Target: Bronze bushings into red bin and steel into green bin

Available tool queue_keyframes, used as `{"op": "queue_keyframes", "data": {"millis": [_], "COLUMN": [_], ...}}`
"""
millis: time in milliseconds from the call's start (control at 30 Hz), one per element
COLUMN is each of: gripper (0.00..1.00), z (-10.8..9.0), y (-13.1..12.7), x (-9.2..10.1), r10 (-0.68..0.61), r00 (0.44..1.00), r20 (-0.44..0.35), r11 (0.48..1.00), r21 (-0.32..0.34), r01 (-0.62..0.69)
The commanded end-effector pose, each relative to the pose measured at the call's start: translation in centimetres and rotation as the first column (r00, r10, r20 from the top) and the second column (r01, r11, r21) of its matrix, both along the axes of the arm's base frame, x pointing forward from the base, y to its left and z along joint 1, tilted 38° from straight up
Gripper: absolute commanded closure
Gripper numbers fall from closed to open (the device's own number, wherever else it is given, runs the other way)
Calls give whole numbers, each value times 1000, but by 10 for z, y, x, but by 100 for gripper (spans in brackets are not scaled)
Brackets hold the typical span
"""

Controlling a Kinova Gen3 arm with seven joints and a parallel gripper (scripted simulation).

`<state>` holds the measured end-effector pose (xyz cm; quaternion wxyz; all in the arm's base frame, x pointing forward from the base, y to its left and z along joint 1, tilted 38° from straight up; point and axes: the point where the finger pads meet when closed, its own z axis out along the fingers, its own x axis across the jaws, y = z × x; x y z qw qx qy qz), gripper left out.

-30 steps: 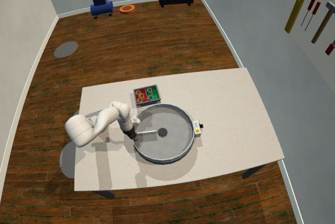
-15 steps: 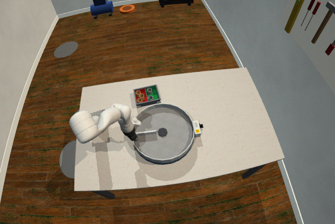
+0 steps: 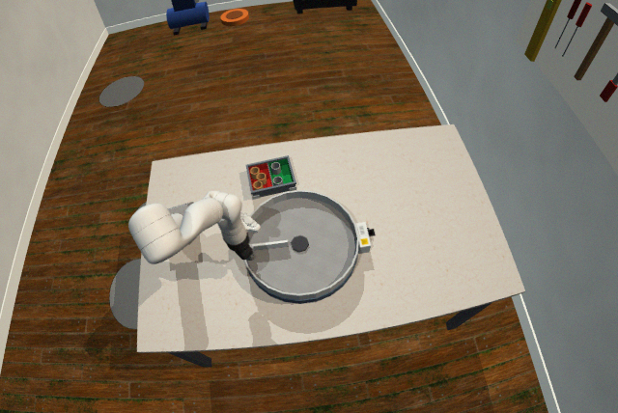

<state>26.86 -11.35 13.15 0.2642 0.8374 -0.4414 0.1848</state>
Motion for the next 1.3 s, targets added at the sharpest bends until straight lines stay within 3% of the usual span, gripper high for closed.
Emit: {"op": "queue_keyframes", "data": {"millis": [0, 1267], "gripper": [55, 55], "z": [0, -14], "y": [0, -11], "x": [1, 2], "r10": [-1, -1], "r00": [1000, 1000], "r20": [3, 3], "r11": [1000, 1000], "r21": [1, 1], "r01": [1, 1]}}
